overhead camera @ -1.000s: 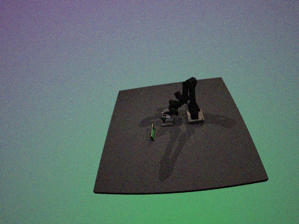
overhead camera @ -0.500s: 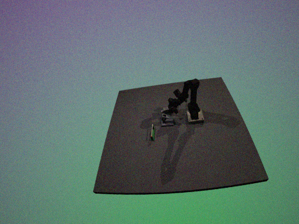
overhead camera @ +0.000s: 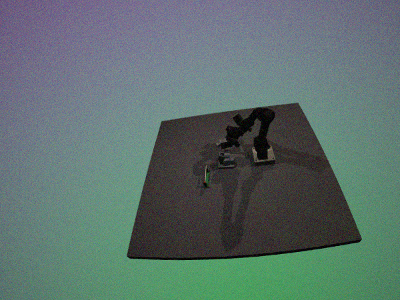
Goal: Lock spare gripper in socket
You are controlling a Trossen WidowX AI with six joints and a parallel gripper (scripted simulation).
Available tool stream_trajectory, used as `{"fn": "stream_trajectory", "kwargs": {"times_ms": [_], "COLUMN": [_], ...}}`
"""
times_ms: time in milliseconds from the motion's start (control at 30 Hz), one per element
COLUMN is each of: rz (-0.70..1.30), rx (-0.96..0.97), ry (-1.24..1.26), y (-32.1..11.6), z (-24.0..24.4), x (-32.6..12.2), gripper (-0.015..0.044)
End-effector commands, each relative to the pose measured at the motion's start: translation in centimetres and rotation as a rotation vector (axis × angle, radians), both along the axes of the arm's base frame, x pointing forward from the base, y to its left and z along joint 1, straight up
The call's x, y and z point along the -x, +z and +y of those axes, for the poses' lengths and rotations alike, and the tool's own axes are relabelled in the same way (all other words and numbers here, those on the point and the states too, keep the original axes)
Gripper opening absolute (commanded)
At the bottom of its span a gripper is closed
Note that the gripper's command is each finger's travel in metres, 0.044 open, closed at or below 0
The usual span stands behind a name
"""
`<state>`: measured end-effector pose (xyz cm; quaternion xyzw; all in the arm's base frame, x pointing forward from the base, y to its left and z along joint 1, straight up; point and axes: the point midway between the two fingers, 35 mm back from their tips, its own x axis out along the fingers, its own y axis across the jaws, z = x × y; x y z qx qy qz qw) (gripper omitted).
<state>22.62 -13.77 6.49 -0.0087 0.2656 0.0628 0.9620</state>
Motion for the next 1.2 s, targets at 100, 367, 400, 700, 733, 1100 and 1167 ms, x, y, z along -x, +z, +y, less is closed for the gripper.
{"fn": "stream_trajectory", "kwargs": {"times_ms": [100, 367, 400, 700, 733, 1100, 1167], "rz": [-0.021, -0.021, -0.021, -0.021, -0.021, 0.0, 0.018], "rx": [0.028, 0.027, 0.027, 0.027, 0.027, 0.004, -0.011], "ry": [0.004, 0.004, 0.004, 0.004, 0.004, 0.001, 0.001], "y": [2.7, 5.1, 5.4, 6.4, 6.4, 5.6, 5.6], "z": [-0.1, 0.5, 0.6, 1.0, 1.0, 1.1, 1.2], "x": [-0.1, 0.2, 0.3, 0.5, 0.5, 0.6, 0.4], "gripper": [0.0, 0.0, 0.0, 0.0, 0.0, 0.0, 0.0]}}
